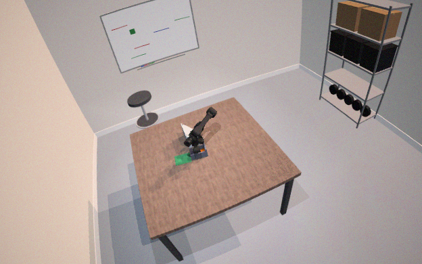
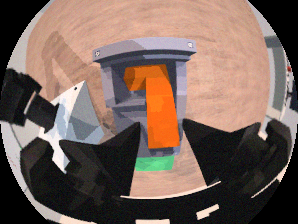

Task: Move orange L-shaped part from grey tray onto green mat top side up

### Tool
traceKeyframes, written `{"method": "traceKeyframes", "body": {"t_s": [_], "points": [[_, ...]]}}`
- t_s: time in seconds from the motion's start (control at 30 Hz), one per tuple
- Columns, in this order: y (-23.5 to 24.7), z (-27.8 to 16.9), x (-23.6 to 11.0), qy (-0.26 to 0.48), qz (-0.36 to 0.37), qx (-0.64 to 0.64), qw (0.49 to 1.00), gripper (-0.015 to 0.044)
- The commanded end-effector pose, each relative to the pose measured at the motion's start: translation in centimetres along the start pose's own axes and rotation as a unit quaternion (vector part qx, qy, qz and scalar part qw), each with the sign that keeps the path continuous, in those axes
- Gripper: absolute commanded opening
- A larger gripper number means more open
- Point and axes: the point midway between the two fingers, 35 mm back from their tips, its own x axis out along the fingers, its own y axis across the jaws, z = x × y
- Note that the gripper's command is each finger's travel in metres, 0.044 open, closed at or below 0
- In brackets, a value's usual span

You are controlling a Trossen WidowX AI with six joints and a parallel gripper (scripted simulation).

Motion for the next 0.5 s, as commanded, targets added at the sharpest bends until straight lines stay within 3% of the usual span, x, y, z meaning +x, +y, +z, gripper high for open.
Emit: {"method": "traceKeyframes", "body": {"t_s": [0.0, 0.03, 0.37, 0.47], "points": [[-0.03, -0.02, -0.08, 0.0, 0.0, 0.0, 1.0, 0.0175], [-0.03, -0.02, -0.08, 0.0, 0.0, 0.0, 1.0, 0.0149], [-0.03, -0.02, -0.08, 0.0, 0.0, 0.0, 1.0, 0.0082], [-0.03, -0.02, -0.08, 0.0, 0.0, 0.0, 1.0, 0.0003]]}}
